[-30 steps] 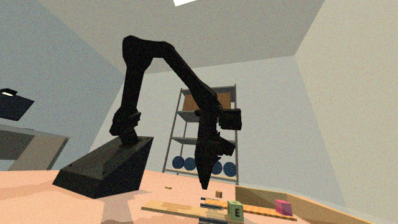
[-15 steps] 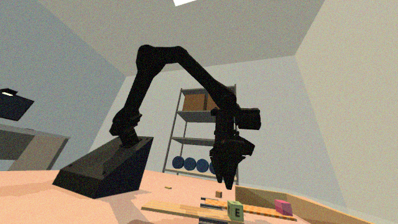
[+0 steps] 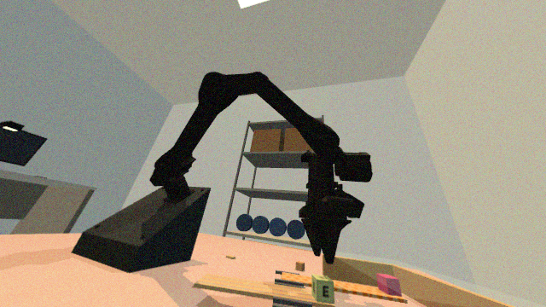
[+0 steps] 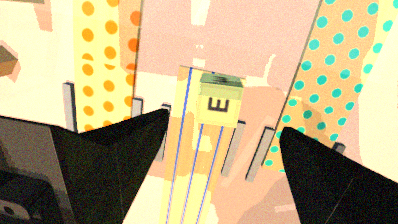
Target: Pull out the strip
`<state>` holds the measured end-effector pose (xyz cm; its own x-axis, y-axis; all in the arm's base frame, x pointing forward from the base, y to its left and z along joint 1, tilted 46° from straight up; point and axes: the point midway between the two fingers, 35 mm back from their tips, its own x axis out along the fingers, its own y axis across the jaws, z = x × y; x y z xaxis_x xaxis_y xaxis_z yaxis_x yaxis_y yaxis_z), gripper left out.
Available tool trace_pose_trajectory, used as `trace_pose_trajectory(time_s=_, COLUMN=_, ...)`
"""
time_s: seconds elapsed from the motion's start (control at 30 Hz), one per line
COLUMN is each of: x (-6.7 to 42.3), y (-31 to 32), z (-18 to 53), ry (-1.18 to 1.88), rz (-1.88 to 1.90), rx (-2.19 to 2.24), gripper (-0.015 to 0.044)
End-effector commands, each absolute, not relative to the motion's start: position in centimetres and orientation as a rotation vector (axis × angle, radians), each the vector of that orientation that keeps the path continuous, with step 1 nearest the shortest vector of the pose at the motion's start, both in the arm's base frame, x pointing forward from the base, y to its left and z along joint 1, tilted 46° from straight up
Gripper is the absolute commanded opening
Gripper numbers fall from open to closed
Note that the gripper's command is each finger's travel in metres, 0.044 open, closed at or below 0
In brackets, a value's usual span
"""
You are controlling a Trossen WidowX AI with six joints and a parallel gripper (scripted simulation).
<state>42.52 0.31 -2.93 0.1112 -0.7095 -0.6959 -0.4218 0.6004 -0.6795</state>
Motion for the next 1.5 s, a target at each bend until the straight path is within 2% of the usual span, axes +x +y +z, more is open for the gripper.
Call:
trace_pose_trajectory(time_s=0.0, x=42.6, y=-0.2, z=-3.9, ry=1.527, rz=-0.268, rx=-0.997, gripper=0.0250)
trace_pose_trajectory(time_s=1.17, x=42.9, y=-3.3, z=-6.9, ry=1.527, rz=-0.270, rx=-0.999, gripper=0.0250)
trace_pose_trajectory(time_s=1.3, x=43.0, y=-3.2, z=-6.6, ry=1.523, rz=-0.270, rx=-0.991, gripper=0.0145)
trace_pose_trajectory(time_s=1.47, x=43.0, y=-3.2, z=-6.6, ry=1.523, rz=-0.270, rx=-0.991, gripper=0.0112)
